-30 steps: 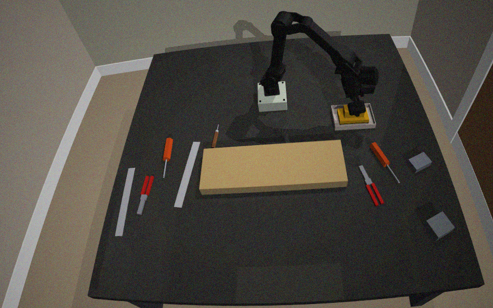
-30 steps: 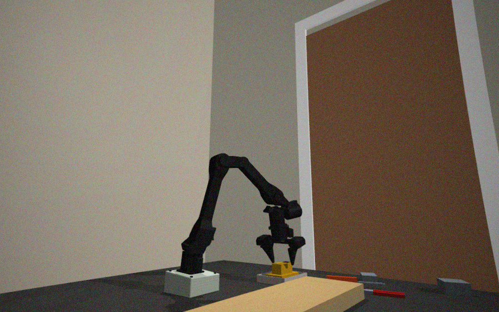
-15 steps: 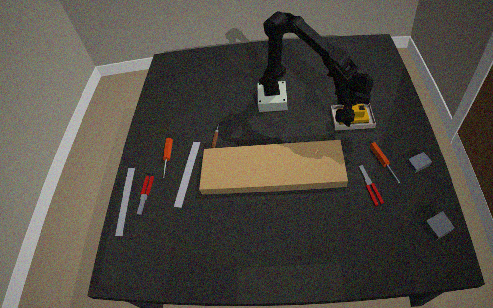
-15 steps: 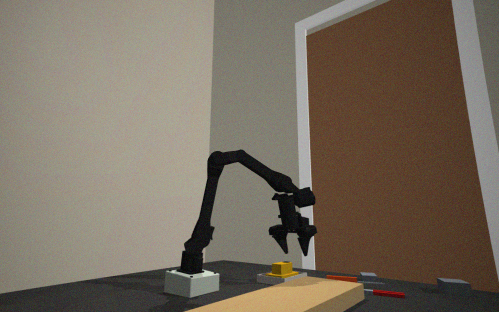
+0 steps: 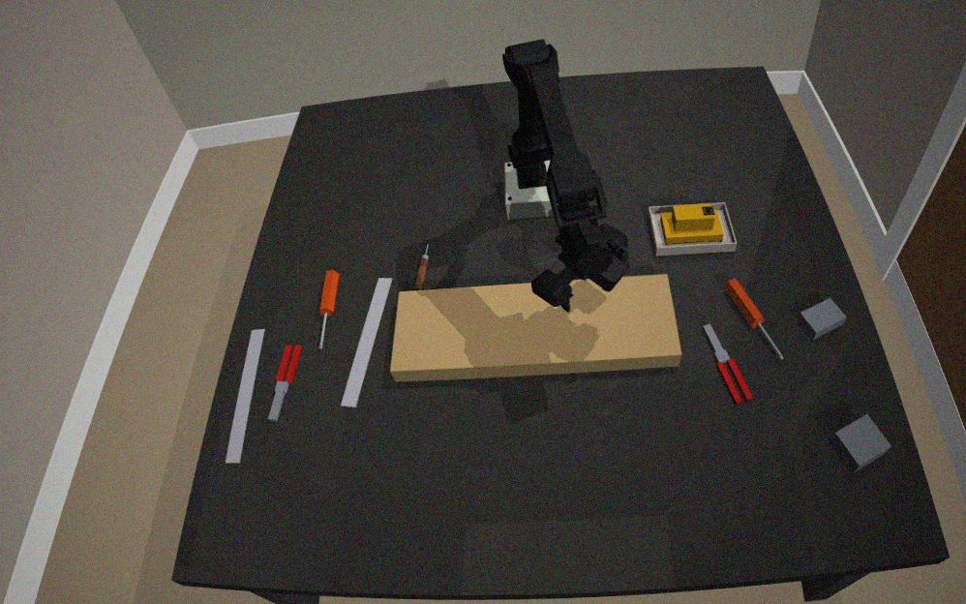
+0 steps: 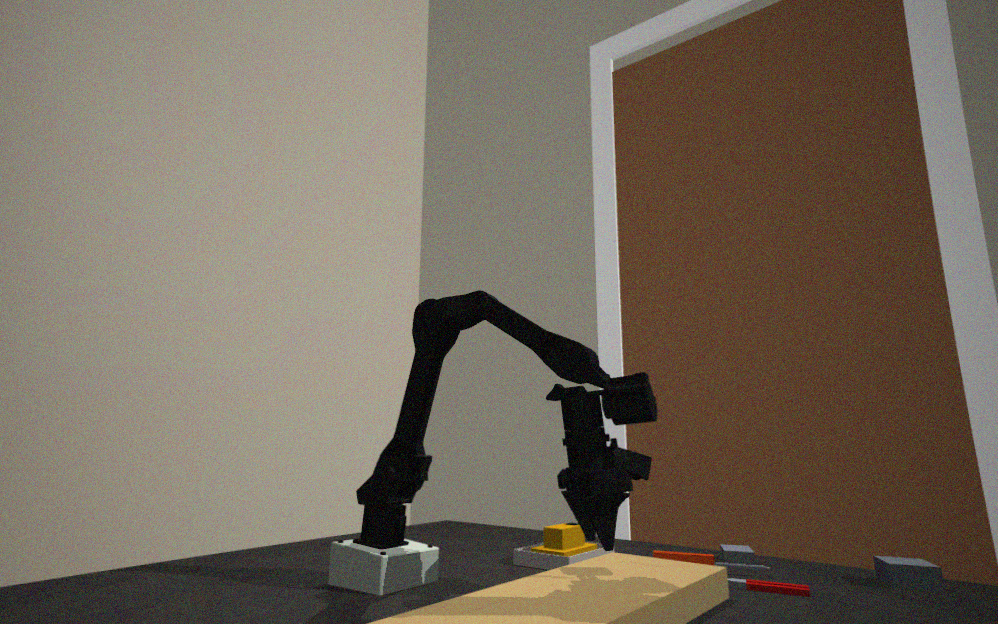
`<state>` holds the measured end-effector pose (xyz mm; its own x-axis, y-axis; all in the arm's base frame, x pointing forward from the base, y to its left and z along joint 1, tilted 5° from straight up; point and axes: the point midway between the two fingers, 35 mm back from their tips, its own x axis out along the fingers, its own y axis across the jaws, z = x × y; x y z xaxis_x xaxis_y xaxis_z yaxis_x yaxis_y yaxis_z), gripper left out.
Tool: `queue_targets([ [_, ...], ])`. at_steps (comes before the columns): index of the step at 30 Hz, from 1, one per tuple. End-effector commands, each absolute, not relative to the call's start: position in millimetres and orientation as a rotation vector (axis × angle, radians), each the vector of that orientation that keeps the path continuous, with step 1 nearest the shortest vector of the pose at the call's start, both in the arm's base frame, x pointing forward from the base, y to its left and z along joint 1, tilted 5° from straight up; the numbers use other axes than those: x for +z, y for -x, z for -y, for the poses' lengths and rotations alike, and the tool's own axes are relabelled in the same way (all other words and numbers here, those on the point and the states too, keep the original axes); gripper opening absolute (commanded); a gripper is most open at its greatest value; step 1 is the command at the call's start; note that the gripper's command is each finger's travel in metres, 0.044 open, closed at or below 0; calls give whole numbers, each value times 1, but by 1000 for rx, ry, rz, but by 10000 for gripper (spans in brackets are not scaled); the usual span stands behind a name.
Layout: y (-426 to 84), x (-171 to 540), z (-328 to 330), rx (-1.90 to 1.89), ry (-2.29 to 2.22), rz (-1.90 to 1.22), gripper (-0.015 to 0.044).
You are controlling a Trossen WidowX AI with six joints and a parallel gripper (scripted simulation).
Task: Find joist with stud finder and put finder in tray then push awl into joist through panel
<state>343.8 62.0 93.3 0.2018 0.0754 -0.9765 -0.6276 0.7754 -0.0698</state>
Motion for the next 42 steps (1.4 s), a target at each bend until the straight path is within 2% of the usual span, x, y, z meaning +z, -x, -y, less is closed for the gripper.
queue_targets([
  [1, -346, 88, 1, 411, 428, -1343, 440],
  [9, -319, 73, 134, 149, 186, -1455, 440],
  [18, -233, 58, 254, -115, -112, -1532, 440],
  [42, -225, 38, 262, -133, -135, -1536, 440],
])
